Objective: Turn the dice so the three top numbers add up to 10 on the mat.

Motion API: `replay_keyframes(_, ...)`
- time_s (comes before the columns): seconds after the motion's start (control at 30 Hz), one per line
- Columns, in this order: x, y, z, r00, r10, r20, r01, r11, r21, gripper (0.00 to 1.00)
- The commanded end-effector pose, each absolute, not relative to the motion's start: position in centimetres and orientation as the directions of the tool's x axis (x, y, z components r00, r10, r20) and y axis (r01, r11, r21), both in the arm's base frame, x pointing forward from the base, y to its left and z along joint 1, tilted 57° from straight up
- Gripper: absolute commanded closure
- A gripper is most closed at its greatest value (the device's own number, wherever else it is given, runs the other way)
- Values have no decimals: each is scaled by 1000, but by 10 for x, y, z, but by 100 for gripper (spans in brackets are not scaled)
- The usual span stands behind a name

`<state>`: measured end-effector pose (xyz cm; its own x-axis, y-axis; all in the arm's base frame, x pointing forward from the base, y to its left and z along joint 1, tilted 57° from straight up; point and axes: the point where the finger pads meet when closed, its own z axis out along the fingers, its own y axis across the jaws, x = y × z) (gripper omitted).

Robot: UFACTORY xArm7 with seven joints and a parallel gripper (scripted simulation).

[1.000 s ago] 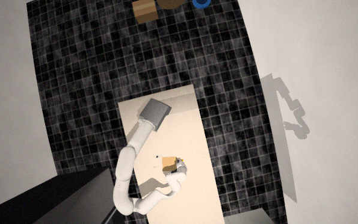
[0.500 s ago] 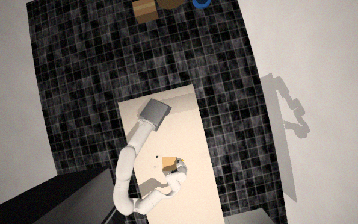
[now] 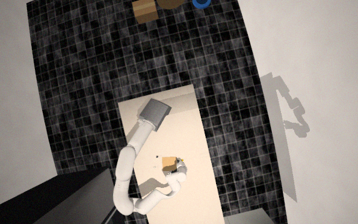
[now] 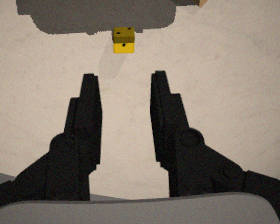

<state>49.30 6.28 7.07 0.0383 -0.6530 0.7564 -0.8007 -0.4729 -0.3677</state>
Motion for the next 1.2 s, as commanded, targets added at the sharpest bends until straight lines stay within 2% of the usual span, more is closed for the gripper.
replay_keyframes(0.0, 493, 65, 71, 40, -654, 755, -799, -475, -369, 69)
replay_keyframes(1.17, 515, 43, 50, 30, -660, 751, -799, -467, -379, 69)
